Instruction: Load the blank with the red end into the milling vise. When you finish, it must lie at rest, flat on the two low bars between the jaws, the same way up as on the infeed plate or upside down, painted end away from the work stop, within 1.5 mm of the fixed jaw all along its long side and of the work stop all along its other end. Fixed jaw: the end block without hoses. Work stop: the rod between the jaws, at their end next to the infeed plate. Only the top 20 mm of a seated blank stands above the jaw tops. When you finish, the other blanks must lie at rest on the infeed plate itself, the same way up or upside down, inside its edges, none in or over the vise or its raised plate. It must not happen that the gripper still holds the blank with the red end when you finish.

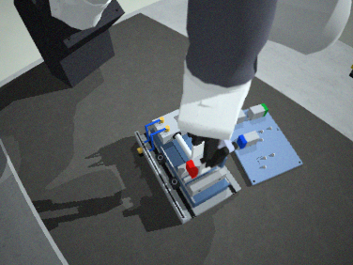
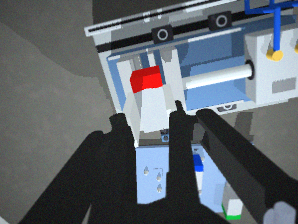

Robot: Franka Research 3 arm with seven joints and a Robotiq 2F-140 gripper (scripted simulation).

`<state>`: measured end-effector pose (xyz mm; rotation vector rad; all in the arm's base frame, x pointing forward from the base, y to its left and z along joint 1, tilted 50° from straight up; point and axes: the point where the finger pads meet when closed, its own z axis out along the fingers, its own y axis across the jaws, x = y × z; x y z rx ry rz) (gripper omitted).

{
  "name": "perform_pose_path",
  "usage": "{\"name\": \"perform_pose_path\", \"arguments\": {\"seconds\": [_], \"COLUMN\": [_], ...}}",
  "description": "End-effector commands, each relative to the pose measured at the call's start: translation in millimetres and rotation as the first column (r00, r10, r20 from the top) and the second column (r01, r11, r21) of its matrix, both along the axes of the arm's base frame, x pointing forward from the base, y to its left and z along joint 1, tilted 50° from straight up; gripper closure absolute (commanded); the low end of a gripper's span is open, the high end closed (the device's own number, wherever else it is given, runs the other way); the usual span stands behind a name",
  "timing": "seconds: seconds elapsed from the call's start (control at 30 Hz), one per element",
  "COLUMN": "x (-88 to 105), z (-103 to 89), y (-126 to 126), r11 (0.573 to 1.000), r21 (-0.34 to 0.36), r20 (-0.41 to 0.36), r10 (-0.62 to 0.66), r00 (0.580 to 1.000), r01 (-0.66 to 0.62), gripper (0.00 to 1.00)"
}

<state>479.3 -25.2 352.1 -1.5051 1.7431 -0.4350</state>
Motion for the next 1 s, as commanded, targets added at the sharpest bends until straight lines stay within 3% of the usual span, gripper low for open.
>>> {"name": "perform_pose_path", "arguments": {"seconds": [0.0,0.97], "x": [-0.3,-0.9], "z": [0.1,0.5], "y": [0.7,5.2], "r11": [1.0,1.0], "r21": [0.005,0.005], "r20": [0.0,0.0], "r10": [-0.006,-0.006], "r00": [1.0,1.0], "r01": [0.006,0.006], "gripper": [1.0,1.0]}}
